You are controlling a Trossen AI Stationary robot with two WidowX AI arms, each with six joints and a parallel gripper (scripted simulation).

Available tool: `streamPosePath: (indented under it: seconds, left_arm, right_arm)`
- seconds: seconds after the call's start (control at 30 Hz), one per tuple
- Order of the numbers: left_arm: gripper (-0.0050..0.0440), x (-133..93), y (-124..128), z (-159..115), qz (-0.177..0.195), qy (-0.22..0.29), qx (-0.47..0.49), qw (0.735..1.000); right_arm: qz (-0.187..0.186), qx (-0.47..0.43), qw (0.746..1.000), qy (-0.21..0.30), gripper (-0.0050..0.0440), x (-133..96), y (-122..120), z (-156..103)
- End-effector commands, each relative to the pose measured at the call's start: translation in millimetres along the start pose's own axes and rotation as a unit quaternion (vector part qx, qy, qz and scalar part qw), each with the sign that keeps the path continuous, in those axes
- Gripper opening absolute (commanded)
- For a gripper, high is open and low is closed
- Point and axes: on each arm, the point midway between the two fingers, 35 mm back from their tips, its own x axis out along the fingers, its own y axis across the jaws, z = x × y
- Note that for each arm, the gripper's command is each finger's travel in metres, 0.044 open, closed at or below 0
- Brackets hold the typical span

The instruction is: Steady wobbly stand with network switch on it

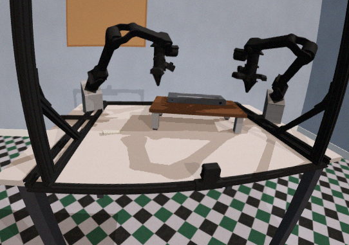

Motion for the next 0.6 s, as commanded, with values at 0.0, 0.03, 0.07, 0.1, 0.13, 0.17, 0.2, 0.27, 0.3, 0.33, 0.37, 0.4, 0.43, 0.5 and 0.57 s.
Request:
streamPosePath:
  seconds: [0.0, 0.03, 0.07, 0.1, 0.13, 0.17, 0.2, 0.27, 0.3, 0.33, 0.37, 0.4, 0.43, 0.5, 0.57]
  left_arm:
    - [0.0000, 0, 0, 0, -0.002, 0.000, 0.002, 1.000]
    - [0.0000, 0, 0, 0, -0.002, 0.000, 0.002, 1.000]
    - [0.0000, -4, 4, 8, 0.019, -0.012, 0.016, 1.000]
    - [0.0000, -9, 8, 17, 0.039, -0.025, 0.031, 0.998]
    - [0.0000, -14, 12, 26, 0.058, -0.039, 0.046, 0.997]
    - [0.0000, -19, 15, 36, 0.077, -0.053, 0.060, 0.994]
    - [0.0000, -25, 18, 45, 0.096, -0.067, 0.074, 0.990]
    - [0.0000, -39, 22, 65, 0.134, -0.098, 0.102, 0.981]
    - [0.0000, -46, 23, 75, 0.153, -0.114, 0.115, 0.975]
    - [0.0000, -55, 23, 85, 0.171, -0.130, 0.127, 0.968]
    - [0.0000, -63, 23, 95, 0.189, -0.147, 0.140, 0.961]
    - [0.0000, -72, 23, 105, 0.207, -0.164, 0.152, 0.953]
    - [0.0000, -72, 23, 105, 0.207, -0.164, 0.152, 0.953]
    - [0.0000, -72, 23, 105, 0.207, -0.164, 0.152, 0.953]
    - [0.0000, -72, 23, 105, 0.207, -0.164, 0.152, 0.953]
  right_arm:
    - [0.000, 0.000, 1.000, 0.000, 0.0000, 0, 0, 0]
    - [0.000, 0.000, 1.000, 0.000, 0.0000, 0, 0, 0]
    - [0.000, 0.000, 1.000, 0.000, 0.0000, 0, 0, 0]
    - [0.000, 0.000, 1.000, 0.000, 0.0000, 0, 0, 0]
    - [0.000, 0.000, 1.000, 0.000, 0.0000, 0, 0, 0]
    - [0.000, 0.000, 1.000, 0.000, 0.0000, 0, 0, 0]
    - [0.000, 0.000, 1.000, 0.000, 0.0000, 0, 0, 0]
    - [0.000, 0.000, 1.000, 0.000, 0.0000, 0, 0, 0]
    - [0.000, 0.000, 1.000, 0.000, 0.0000, 0, 0, 0]
    - [0.000, 0.000, 1.000, 0.000, 0.0000, 0, 0, 0]
    - [0.000, 0.000, 1.000, 0.000, 0.0000, 0, 0, 0]
    - [0.000, 0.000, 1.000, 0.000, 0.0000, 0, 0, 0]
    - [0.000, 0.000, 1.000, 0.000, 0.0000, 0, 0, 0]
    - [0.000, 0.000, 1.000, 0.000, 0.0000, 0, 0, 0]
    - [0.000, 0.000, 1.000, 0.000, 0.0000, 0, 0, 0]
